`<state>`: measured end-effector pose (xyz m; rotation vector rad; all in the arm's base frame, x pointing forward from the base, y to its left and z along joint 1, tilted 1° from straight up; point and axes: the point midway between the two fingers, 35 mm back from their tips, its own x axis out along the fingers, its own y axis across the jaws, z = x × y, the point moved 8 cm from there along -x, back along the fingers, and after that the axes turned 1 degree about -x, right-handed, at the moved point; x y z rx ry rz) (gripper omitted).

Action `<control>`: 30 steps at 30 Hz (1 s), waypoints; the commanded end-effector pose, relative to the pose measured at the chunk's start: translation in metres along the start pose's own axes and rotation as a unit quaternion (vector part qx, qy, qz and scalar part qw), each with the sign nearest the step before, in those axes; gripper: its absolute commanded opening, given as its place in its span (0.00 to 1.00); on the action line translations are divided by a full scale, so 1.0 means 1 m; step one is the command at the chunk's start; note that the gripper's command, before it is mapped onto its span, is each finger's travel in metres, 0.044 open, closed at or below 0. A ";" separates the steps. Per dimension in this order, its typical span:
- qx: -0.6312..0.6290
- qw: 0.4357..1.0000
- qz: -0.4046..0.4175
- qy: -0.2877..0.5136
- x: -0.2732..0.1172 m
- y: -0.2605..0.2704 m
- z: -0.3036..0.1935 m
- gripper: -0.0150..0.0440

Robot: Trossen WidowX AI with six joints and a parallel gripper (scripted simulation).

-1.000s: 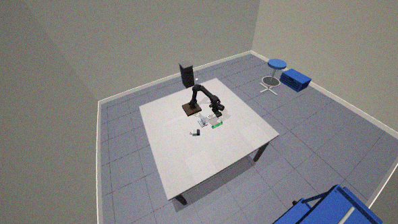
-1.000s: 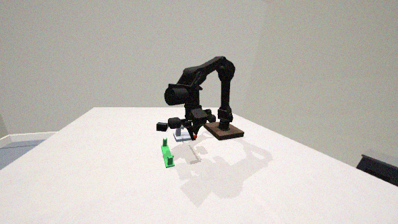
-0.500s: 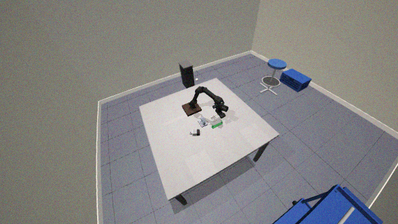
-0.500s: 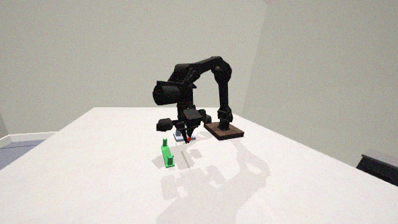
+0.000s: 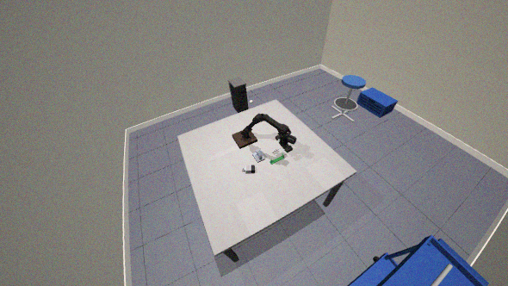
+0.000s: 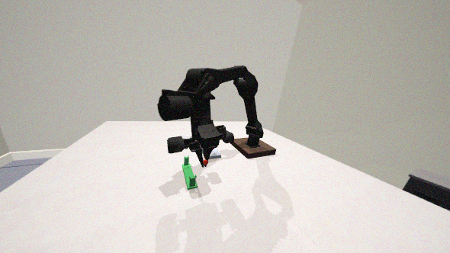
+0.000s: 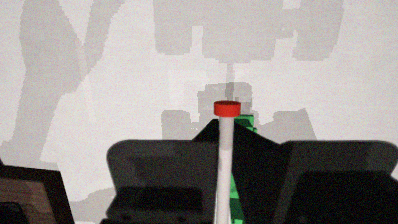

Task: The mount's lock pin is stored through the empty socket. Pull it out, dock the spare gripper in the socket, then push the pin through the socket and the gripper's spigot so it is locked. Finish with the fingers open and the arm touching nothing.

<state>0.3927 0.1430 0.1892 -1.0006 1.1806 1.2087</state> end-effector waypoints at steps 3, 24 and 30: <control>0.001 1.000 -0.004 -0.002 -0.002 -0.011 0.008 0.25; 0.000 1.000 -0.002 -0.001 0.015 -0.026 0.016 0.25; 0.000 1.000 -0.001 -0.001 0.024 -0.027 0.015 0.25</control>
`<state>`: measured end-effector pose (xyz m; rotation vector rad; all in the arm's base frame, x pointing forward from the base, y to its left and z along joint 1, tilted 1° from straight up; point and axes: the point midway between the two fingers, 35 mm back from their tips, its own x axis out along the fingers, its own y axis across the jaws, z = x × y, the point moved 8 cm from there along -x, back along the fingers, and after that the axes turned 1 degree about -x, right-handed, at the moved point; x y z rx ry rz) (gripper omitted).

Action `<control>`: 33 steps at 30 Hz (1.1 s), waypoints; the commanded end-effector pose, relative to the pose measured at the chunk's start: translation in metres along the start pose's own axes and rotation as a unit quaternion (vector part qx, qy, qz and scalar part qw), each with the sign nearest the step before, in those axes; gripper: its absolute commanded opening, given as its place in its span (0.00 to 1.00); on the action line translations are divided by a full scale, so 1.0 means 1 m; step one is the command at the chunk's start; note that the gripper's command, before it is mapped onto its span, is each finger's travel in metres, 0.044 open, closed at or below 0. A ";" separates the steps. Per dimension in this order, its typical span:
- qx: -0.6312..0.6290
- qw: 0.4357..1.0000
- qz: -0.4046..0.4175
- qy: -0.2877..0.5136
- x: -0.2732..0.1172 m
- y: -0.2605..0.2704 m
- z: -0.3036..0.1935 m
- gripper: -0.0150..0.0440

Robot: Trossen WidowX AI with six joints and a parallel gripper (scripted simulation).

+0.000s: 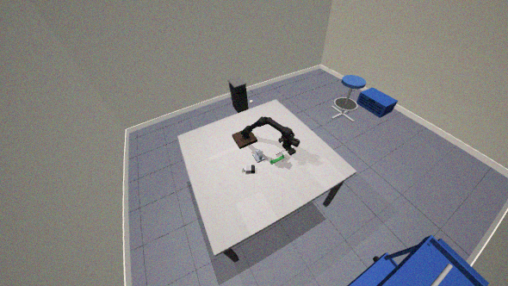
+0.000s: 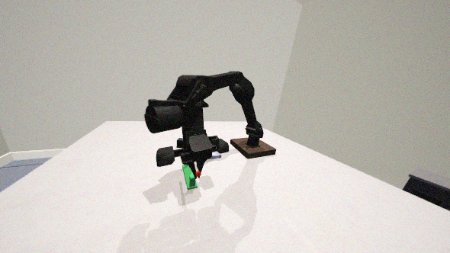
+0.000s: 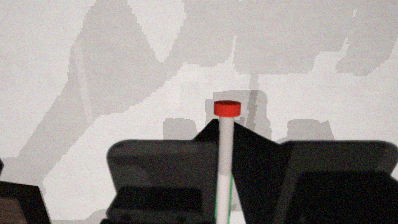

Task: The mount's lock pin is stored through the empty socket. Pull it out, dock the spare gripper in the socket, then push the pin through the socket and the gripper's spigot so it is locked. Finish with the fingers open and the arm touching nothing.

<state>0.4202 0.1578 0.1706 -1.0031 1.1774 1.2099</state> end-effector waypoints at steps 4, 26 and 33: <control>0.001 1.000 0.000 0.000 0.010 -0.001 -0.001 0.25; 0.002 1.000 0.002 0.001 0.043 -0.005 -0.006 0.25; 0.002 1.000 0.003 0.001 0.049 -0.005 -0.006 0.25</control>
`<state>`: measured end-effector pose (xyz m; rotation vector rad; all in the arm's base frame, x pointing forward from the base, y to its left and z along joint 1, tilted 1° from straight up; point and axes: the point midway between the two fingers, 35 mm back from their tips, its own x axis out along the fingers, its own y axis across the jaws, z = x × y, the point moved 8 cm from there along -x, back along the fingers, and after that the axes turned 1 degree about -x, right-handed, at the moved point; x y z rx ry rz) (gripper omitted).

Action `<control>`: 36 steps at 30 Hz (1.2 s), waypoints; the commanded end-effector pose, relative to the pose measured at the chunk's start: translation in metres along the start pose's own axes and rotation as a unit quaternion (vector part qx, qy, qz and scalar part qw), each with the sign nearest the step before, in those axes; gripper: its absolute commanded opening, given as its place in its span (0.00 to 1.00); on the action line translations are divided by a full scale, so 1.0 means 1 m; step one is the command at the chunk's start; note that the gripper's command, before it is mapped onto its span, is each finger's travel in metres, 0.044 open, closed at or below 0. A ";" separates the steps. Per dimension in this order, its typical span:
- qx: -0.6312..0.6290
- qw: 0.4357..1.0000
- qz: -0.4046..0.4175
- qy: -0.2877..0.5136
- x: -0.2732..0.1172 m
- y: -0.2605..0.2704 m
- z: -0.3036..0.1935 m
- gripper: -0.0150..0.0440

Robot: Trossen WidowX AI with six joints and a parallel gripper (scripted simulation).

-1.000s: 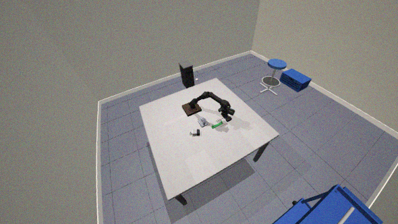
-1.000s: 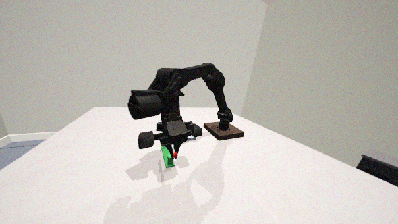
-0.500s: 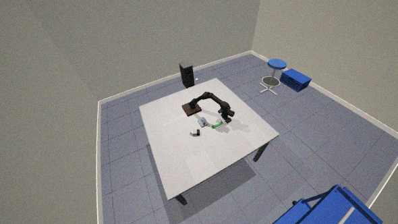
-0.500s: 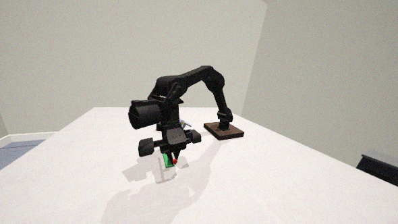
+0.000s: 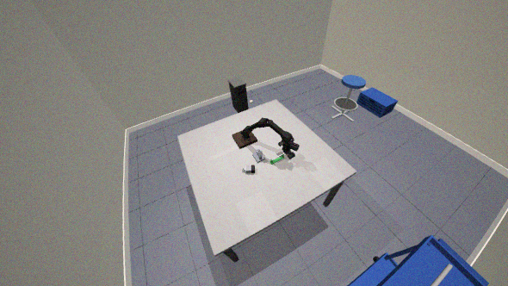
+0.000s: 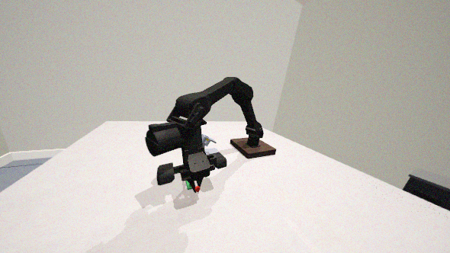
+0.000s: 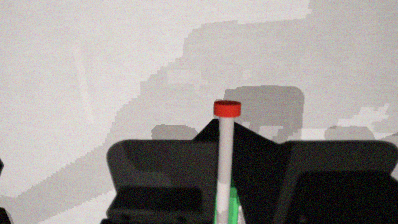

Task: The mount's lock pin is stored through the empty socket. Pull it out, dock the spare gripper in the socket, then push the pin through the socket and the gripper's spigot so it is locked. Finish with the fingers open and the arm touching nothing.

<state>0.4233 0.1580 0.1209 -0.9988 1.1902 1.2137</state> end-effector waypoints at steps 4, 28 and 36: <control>0.000 1.000 -0.001 -0.001 0.000 0.000 0.000 0.30; 0.001 1.000 0.010 0.005 -0.029 0.005 0.003 0.59; 0.002 1.000 0.016 0.008 -0.047 0.008 0.004 0.59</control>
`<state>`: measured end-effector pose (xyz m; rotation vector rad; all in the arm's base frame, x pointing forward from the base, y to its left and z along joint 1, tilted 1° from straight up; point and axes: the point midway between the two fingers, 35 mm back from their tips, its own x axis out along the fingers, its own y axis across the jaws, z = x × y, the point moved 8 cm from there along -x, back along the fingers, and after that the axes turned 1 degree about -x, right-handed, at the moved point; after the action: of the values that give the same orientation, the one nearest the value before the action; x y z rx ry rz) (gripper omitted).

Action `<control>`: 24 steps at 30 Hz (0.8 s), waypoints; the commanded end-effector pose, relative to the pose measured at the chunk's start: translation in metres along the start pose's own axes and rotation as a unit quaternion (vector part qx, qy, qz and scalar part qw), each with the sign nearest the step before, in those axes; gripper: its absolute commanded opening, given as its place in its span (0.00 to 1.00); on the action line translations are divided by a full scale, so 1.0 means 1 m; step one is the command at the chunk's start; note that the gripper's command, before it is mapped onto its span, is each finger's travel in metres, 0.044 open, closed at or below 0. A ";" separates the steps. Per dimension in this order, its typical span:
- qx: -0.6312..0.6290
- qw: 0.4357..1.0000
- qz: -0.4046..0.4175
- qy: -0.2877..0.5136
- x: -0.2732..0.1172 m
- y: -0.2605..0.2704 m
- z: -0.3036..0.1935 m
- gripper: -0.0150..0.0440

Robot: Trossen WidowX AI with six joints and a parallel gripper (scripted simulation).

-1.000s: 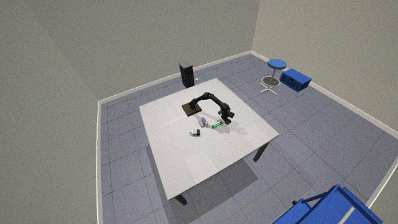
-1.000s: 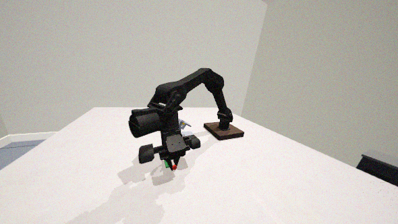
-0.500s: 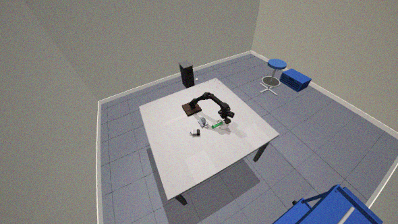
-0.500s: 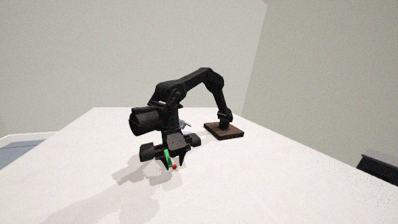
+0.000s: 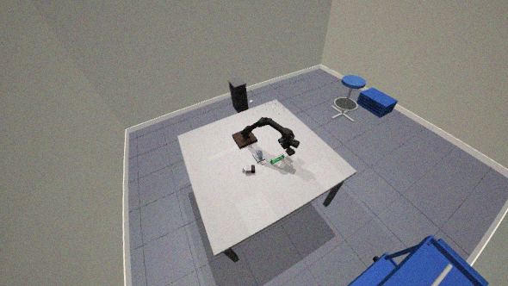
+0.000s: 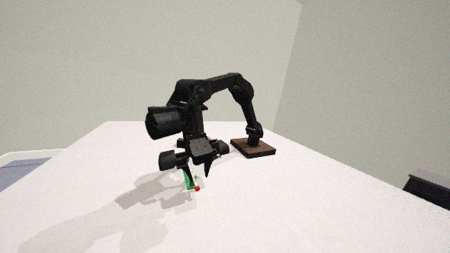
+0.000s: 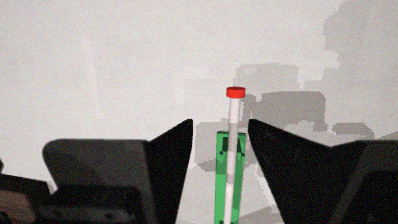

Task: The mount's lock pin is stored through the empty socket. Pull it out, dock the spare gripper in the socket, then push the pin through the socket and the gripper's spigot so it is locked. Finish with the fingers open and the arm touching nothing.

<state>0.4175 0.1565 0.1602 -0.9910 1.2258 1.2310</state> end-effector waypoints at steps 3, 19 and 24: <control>0.000 1.000 0.001 0.000 -0.015 0.002 0.002 0.59; -0.004 0.999 -0.033 0.012 -0.060 0.010 -0.022 0.64; -0.006 0.997 -0.069 0.025 -0.094 0.019 -0.047 0.56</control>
<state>0.4051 0.1110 0.2325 -1.0716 1.1911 1.1420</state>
